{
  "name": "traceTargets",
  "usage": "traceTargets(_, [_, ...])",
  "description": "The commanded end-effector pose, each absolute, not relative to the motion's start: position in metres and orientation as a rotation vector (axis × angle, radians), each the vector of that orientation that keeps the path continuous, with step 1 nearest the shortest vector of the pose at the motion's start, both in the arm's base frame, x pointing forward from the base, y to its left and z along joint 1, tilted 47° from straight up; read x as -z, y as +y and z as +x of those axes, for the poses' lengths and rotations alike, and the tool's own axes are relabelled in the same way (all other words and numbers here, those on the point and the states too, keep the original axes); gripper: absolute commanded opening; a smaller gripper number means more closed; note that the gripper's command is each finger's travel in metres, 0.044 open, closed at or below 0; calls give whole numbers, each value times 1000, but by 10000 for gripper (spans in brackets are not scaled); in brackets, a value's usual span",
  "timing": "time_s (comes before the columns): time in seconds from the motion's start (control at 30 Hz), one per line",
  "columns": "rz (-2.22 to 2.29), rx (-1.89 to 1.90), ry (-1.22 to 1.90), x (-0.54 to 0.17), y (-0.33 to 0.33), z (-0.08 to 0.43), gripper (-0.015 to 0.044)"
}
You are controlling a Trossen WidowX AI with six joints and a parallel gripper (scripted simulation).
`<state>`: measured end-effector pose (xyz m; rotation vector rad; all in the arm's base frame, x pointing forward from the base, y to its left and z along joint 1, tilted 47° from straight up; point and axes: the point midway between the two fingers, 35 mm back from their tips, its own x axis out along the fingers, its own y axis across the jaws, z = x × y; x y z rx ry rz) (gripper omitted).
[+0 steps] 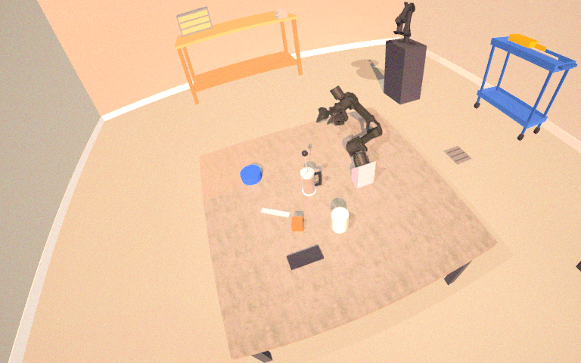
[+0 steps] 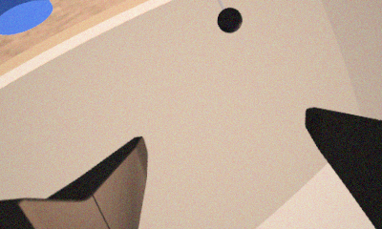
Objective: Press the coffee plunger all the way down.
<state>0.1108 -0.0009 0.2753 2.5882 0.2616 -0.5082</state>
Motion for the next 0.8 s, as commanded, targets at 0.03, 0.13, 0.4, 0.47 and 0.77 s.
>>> traceTargets(0.03, [2548,524,262,-274,0,114,440])
traceTargets(0.13, [2428,568,244,-269,1,126,440])
traceTargets(0.4, [1768,708,334,-244,14,161,440])
traceTargets(0.47, [1537,727,361,-238,18,170,440])
traceTargets(0.77, [461,672,464,-218,51,209,440])
